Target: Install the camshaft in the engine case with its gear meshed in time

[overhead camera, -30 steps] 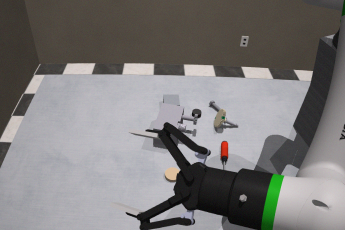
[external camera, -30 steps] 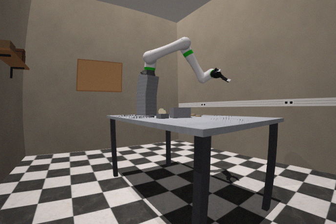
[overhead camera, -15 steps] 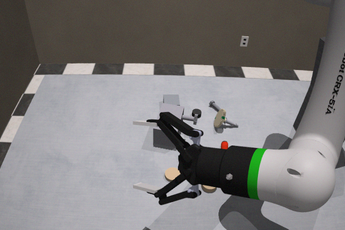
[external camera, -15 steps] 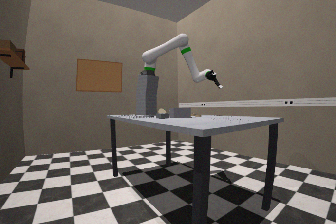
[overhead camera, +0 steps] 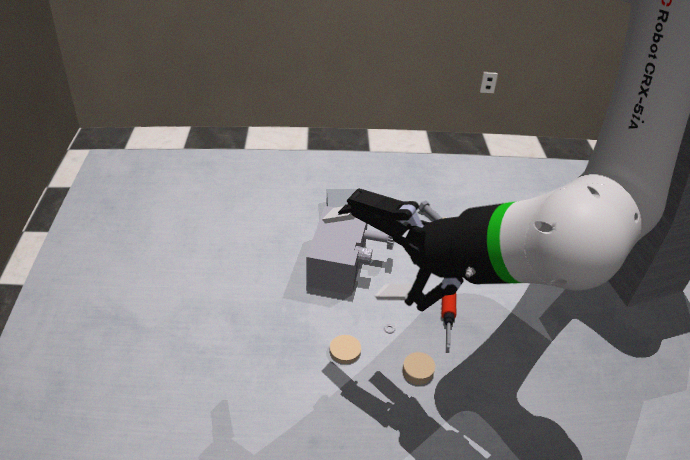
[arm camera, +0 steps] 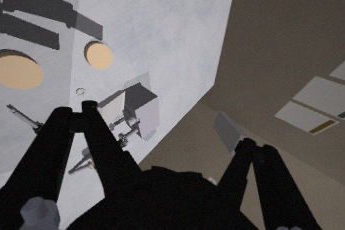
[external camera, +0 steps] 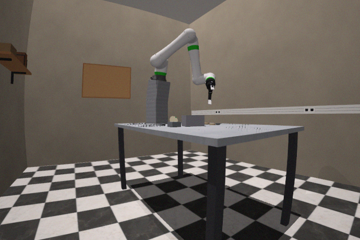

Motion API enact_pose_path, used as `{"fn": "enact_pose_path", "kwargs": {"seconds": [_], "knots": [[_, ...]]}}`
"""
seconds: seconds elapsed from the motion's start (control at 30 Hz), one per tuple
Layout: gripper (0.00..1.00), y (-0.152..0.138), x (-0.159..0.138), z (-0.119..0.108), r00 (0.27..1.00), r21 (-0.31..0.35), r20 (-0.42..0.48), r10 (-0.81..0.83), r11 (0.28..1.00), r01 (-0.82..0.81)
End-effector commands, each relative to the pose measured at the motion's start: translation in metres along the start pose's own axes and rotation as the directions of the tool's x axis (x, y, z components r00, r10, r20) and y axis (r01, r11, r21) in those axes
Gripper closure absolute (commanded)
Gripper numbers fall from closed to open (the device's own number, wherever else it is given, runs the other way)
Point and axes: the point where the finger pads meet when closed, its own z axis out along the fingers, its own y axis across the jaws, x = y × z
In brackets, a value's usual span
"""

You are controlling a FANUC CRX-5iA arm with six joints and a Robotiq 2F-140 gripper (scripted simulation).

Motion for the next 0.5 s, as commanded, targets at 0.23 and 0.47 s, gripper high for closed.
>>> {"fn": "enact_pose_path", "kwargs": {"seconds": [0.23,0.47], "knots": [[0.00,-0.057,-0.172,0.017,0.948,0.217,0.085,-0.306,0.934,0.282],[0.00,-0.091,-0.275,0.002,0.882,0.357,0.081,-0.464,0.840,0.409]]}}
